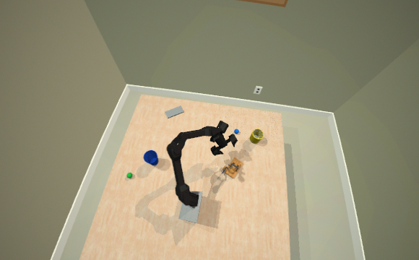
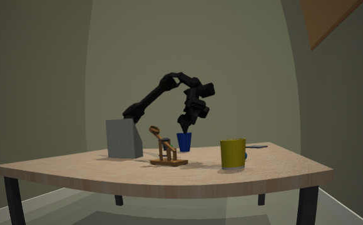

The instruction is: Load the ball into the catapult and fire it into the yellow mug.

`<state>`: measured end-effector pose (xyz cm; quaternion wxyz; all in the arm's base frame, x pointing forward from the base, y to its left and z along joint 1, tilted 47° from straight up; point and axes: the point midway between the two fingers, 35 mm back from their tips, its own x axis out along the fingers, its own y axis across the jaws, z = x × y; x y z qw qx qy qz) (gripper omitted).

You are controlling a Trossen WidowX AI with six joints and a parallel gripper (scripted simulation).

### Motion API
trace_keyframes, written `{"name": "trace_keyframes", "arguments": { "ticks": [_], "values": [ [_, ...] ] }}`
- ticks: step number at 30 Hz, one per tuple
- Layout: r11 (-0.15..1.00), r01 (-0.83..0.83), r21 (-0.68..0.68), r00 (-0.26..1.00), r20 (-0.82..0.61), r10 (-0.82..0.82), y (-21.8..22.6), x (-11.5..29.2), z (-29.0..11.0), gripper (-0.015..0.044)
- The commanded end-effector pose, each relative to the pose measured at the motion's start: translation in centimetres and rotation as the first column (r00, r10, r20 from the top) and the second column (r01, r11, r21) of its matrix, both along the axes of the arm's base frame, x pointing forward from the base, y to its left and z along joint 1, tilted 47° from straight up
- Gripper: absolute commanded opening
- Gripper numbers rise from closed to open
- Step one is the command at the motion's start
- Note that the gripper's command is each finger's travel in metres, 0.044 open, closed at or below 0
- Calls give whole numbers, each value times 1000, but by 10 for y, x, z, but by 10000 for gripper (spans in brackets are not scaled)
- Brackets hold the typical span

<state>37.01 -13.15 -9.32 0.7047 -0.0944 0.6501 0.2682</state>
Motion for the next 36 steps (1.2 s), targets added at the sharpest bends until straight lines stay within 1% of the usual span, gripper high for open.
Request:
{"name": "trace_keyframes", "arguments": {
  "ticks": [1, 9, 17, 27, 36],
  "values": [
    [993, 115, 27, 993, 21, -115, -15, 15, -5, 440],
    [933, 349, 93, 933, 56, -355, -55, 42, -15, 440],
    [809, 559, 180, 813, 75, -578, -101, 64, -23, 440],
    [593, 756, 276, 604, 52, -795, -158, 80, -29, 440],
    [346, 858, 380, 379, -11, -925, -214, 83, -36, 440]
  ]
}}
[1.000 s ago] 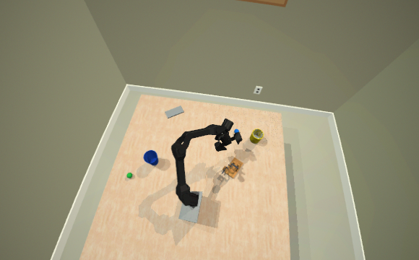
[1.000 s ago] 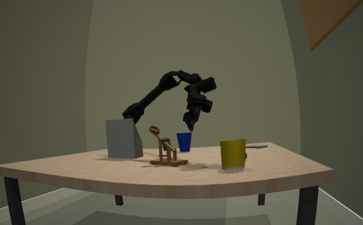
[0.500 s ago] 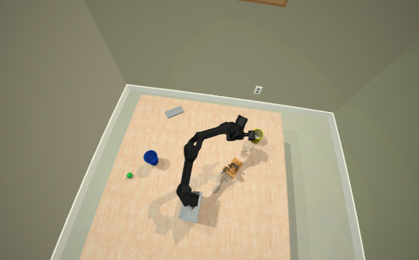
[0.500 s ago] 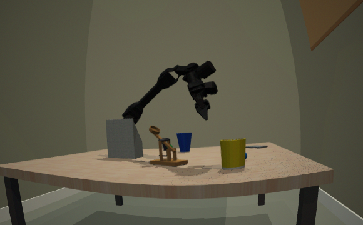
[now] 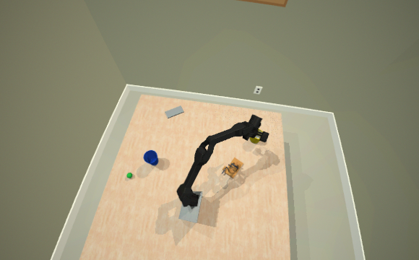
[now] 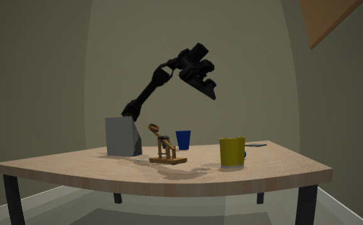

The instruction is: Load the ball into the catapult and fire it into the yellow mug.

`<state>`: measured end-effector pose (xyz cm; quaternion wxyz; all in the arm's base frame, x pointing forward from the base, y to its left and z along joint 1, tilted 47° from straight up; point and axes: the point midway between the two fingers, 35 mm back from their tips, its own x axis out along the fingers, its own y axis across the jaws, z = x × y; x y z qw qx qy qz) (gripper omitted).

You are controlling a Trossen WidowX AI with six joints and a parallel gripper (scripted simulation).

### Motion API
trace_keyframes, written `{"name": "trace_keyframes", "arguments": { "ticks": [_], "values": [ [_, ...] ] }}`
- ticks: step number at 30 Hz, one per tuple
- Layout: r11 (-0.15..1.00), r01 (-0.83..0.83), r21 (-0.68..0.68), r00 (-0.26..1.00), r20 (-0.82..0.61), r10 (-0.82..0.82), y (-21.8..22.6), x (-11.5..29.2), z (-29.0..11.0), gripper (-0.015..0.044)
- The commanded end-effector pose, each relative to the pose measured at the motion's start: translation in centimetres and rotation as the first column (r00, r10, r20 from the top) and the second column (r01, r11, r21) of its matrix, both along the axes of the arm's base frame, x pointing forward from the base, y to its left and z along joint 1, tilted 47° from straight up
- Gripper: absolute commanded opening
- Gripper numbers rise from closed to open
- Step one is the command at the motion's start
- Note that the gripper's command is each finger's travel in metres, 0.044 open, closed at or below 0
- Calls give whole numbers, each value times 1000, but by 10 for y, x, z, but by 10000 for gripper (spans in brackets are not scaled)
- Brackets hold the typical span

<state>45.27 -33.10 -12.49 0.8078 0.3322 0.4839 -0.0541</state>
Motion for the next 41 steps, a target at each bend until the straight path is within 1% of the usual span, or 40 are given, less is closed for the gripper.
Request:
{"name": "trace_keyframes", "arguments": {
  "ticks": [1, 4, 41],
  "values": [
    [993, 101, 55, 994, 25, -102, -21, -1, -5, 440],
    [988, 138, 75, 989, 34, -141, -29, -2, -6, 440],
    [988, 136, 70, 990, 31, -139, -29, -3, -6, 440]
  ]
}}
